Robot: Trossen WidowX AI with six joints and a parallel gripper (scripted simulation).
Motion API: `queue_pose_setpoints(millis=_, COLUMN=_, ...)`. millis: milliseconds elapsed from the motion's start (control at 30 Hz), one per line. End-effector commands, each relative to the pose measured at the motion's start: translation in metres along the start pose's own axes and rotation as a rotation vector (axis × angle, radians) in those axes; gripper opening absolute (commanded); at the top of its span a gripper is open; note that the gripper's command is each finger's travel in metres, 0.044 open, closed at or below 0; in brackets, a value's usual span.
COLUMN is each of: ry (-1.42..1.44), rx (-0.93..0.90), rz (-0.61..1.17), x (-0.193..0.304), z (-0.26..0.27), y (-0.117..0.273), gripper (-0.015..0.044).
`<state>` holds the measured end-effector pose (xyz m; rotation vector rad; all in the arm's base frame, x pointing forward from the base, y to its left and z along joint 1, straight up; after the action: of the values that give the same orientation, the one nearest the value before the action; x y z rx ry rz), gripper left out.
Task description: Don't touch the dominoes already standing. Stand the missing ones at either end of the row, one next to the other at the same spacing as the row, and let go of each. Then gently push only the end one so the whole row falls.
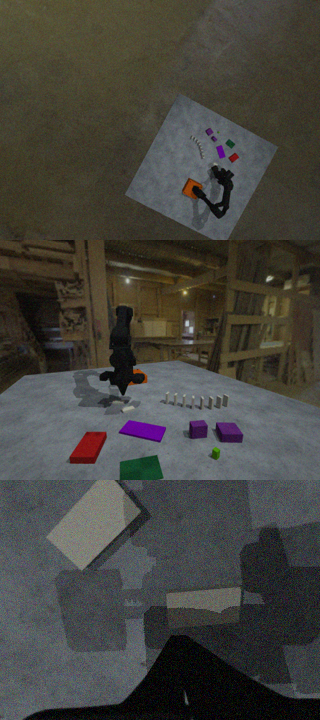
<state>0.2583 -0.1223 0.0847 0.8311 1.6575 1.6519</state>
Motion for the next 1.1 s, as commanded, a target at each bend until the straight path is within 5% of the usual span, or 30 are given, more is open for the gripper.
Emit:
queue_pose_setpoints(millis=0, ry=-0.001, rx=-0.016, rz=-0.024, x=-0.002, z=-0.014, y=0.042, gripper=0.0)
queue_pose_setpoints(millis=133, ry=-0.001, rx=-0.016, rz=-0.024, x=-0.002, z=-0.014, y=0.042, gripper=0.0)
queue_pose_setpoints(millis=700, ry=-1.498, rx=-0.029, rz=-0.011, x=-0.013, z=-0.039, y=0.042, gripper=0.044)
queue_pose_setpoints(millis=1067, ry=-1.498, rx=-0.029, rz=-0.011, x=-0.014, z=-0.037, y=0.042, gripper=0.044)
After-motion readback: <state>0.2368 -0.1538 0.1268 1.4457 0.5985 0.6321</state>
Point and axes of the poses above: the point midway between the two fingers, 35 mm back from their tips, its own y axis back along the fingers, its own z axis across the jaws, x = y × z, the point moved 5 cm from there along y, back along the fingers, and after that the axes turned 12 degrees about -y, right-handed, at the moved point
